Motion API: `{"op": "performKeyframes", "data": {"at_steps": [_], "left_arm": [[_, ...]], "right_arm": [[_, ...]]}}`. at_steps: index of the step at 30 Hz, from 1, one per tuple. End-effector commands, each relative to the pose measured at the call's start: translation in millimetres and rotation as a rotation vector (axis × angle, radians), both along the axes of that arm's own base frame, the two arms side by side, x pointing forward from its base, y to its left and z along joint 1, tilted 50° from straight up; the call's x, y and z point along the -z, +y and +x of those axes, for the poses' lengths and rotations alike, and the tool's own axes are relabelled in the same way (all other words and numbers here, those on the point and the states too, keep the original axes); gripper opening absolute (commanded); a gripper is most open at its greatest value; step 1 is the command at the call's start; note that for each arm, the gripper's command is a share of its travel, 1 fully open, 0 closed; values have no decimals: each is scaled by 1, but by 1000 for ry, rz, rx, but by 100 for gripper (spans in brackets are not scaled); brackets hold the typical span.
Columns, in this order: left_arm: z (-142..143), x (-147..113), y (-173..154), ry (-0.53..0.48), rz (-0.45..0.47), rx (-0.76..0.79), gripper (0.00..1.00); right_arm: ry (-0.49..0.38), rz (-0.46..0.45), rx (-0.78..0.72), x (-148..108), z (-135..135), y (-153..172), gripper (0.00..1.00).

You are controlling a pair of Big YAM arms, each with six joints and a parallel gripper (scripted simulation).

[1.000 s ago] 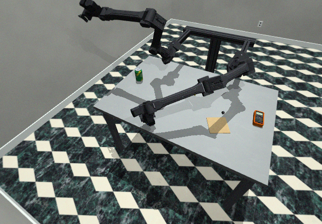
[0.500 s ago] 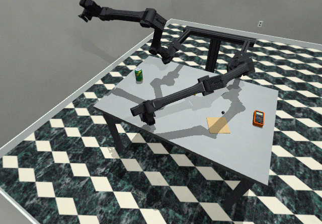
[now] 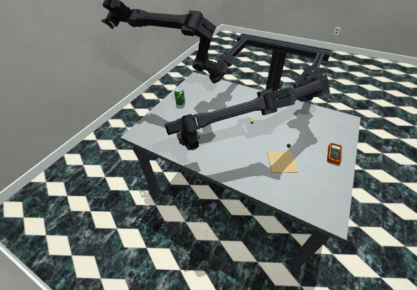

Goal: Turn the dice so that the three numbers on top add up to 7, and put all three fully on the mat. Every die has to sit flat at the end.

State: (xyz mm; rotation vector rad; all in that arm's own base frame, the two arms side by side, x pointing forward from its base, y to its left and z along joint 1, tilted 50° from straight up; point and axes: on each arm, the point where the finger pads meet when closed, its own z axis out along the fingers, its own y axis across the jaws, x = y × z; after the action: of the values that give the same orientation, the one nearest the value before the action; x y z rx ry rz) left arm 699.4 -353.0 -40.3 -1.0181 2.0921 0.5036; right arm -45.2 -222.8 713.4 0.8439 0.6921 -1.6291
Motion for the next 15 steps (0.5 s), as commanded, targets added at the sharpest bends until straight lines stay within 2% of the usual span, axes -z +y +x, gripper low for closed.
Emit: {"op": "performKeyframes", "data": {"at_steps": [1,11,15], "left_arm": [[14,-8,16,-25,-17,-50,11],[10,-8,7,-21,-14,-34,11],[13,-9,11,42,31,28,11]], "right_arm": [[7,-63,8,-32,1,27,100],[7,-63,8,-32,1,27,100],[7,-63,8,-32,1,27,100]]}}
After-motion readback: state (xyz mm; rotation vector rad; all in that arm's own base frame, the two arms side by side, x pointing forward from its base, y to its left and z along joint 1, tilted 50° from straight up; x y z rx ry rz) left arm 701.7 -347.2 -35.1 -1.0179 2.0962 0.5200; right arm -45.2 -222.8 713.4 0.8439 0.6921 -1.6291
